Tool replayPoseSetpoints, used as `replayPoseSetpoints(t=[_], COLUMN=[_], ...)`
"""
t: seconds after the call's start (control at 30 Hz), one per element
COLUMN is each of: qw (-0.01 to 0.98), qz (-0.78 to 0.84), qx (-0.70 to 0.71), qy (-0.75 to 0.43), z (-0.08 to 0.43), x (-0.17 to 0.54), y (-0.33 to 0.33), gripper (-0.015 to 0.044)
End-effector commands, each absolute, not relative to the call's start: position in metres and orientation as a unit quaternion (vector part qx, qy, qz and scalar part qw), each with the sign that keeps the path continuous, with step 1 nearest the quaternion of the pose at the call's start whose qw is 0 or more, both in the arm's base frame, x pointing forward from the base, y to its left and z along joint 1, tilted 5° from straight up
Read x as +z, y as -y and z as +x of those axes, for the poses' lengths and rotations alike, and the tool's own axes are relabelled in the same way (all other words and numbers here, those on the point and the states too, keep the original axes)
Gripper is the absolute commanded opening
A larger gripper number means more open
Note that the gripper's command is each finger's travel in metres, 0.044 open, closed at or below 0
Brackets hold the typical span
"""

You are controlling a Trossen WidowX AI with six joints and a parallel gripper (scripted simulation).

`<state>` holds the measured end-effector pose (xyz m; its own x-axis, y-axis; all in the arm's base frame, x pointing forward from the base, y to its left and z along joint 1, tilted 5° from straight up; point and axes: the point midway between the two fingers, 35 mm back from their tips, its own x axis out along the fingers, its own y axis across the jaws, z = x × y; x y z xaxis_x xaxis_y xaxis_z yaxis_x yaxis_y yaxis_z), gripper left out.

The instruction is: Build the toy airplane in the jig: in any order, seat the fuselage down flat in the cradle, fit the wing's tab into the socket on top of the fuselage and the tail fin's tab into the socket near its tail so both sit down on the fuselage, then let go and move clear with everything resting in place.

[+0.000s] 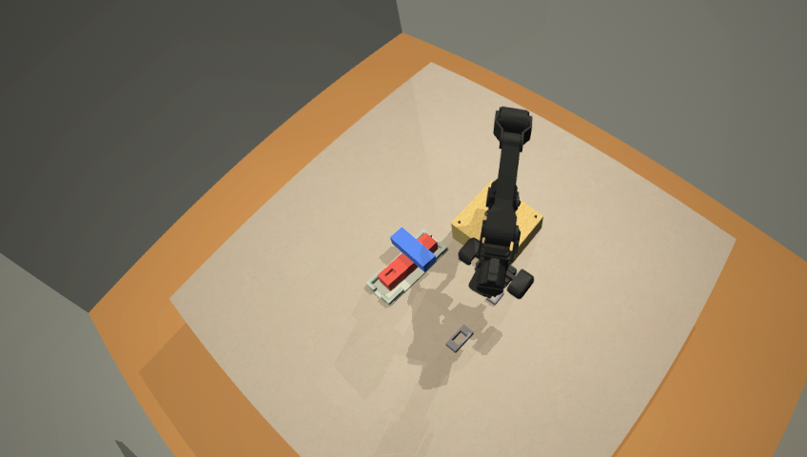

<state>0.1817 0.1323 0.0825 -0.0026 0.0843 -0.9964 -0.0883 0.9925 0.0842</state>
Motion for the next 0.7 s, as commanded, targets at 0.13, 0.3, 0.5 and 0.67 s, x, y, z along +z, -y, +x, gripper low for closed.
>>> replayPoseSetpoints(t=[0.13,0.3,0.5,0.67], qw=[0.709,0.709,0.710,0.711], qz=[0.001,0.002,0.003,0.004], qx=[0.064,0.065,0.064,0.061], qy=[-0.702,-0.702,-0.701,-0.700], z=[0.180,0.177,0.180,0.191], x=[0.108,0.124,0.128,0.127], y=[-0.129,-0.126,-0.124,-0.118], gripper=[0.0000,0.0000,0.0000,0.0000])
